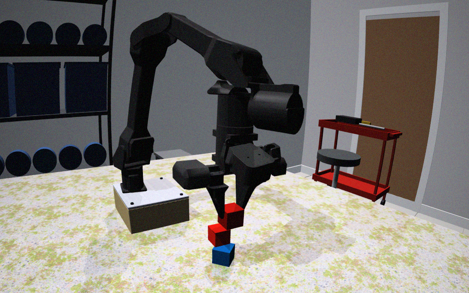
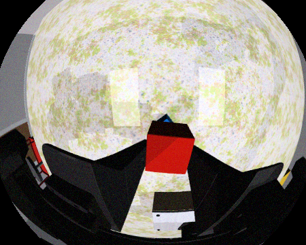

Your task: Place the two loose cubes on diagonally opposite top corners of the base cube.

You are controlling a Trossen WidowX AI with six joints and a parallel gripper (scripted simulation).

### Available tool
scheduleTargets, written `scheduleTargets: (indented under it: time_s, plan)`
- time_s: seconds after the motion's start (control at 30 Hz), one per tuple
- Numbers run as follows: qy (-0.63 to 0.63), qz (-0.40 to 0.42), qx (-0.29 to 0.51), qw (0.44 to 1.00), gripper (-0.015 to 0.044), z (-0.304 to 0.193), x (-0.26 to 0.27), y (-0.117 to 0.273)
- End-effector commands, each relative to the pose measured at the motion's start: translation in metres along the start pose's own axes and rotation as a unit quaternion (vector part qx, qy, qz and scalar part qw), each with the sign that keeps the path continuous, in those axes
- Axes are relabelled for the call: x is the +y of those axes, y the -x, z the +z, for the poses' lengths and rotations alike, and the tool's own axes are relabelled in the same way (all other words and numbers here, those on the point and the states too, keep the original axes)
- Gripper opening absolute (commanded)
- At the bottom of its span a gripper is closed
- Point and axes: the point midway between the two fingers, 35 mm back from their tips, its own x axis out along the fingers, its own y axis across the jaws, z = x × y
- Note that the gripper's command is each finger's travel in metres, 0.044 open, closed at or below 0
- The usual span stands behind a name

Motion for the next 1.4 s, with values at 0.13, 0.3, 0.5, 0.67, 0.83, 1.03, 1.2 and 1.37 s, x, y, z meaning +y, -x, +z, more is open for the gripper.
scheduleTargets:
  time_s: [0.13, 0.3, 0.5, 0.67, 0.83, 1.03, 1.2, 1.37]
  plan:
    - [-0.001, 0.000, 0.002, 1.000, 0.0105, -0.003, 0.000, -0.020]
    - [-0.001, 0.000, 0.002, 1.000, 0.0105, -0.004, 0.000, -0.030]
    - [-0.001, 0.000, 0.002, 1.000, 0.0105, -0.004, 0.000, -0.030]
    - [-0.001, 0.000, 0.002, 1.000, 0.0105, -0.003, 0.000, -0.038]
    - [-0.001, 0.000, 0.002, 1.000, 0.0105, -0.003, 0.001, -0.052]
    - [-0.001, 0.000, 0.002, 1.000, 0.0105, -0.003, 0.001, -0.060]
    - [-0.001, 0.000, 0.002, 1.000, 0.0105, -0.003, 0.001, -0.060]
    - [-0.001, 0.000, 0.002, 1.000, 0.0105, -0.003, 0.001, -0.061]
